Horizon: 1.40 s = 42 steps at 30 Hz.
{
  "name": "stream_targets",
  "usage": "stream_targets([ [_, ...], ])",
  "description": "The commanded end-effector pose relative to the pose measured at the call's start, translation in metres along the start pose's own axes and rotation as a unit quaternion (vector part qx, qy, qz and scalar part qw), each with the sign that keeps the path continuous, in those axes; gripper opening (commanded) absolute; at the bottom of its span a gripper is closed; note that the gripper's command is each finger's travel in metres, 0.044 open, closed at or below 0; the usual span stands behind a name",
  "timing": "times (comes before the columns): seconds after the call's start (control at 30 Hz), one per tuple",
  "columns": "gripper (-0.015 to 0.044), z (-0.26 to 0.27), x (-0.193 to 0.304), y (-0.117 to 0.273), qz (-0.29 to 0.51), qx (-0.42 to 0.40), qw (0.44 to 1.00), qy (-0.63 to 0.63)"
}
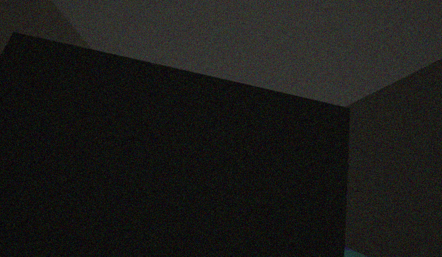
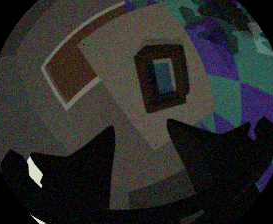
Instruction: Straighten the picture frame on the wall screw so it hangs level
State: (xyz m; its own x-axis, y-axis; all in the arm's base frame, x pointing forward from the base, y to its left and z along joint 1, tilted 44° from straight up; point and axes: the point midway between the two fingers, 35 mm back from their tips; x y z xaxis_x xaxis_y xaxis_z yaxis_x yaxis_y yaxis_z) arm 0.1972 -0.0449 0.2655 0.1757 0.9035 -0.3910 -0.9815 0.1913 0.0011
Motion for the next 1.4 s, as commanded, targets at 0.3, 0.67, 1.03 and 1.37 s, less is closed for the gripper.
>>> stream_targets([
  [0.3,0.026,0.0,0.0,0.0,-0.002,0.001,1.0,-0.003],
  [0.67,0.026,-0.008,-0.002,-0.03,-0.001,-0.001,1.0,0.025],
  [1.03,0.026,-0.037,-0.002,-0.075,-0.003,-0.001,0.997,0.071],
  [1.37,0.026,-0.036,-0.004,-0.075,-0.003,-0.001,0.997,0.071],
])
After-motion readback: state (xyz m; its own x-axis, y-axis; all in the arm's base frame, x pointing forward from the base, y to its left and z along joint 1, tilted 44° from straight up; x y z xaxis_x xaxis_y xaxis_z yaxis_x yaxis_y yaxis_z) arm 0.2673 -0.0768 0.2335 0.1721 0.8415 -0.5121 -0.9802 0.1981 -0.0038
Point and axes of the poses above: the point midway between the two fingers, 35 mm back from their tips, its own y axis back along the fingers, its own z axis across the jaws, x = y × z, and after that the axes turned 7 degrees about y, right-handed
